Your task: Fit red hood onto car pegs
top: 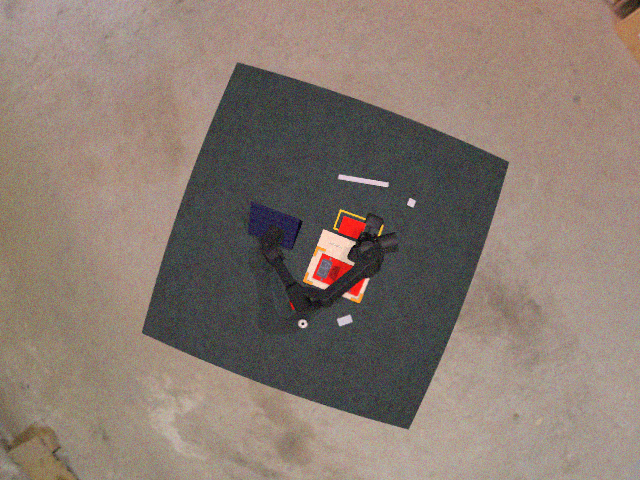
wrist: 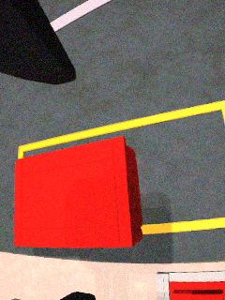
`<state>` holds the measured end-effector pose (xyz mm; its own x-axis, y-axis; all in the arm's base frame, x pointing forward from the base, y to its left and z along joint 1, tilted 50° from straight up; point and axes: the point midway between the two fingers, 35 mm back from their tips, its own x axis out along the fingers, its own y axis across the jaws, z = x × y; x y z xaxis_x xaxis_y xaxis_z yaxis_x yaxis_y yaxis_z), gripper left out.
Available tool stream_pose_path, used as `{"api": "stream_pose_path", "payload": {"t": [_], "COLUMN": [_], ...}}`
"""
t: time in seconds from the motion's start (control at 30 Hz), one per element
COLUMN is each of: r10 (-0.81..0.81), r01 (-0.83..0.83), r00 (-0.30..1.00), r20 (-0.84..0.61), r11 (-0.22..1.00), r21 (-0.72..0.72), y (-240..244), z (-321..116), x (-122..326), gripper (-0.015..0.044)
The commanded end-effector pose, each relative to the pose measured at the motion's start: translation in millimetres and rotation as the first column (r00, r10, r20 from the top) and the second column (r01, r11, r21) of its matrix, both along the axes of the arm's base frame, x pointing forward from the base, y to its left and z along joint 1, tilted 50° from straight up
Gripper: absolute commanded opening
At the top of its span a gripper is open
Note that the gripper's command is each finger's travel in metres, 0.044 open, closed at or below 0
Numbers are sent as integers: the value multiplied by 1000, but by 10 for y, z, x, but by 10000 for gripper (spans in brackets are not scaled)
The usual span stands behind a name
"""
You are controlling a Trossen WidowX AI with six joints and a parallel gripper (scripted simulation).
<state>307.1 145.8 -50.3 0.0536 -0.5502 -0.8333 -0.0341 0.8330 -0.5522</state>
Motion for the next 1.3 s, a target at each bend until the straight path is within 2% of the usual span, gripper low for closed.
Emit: {"api": "stream_pose_path", "payload": {"t": [0.0, 0.07, 1.27], "r10": [75, 93, 93], "r01": [-76, -92, -92], "r00": [997, 996, 996], "r20": [-13, -11, -11], "r11": [971, 960, 960], "r21": [-227, -266, -266], "y": [43, 45, -164], "z": [-137, -151, -309], "x": [-452, -520, -443], "gripper": [440, 440, 440]}}
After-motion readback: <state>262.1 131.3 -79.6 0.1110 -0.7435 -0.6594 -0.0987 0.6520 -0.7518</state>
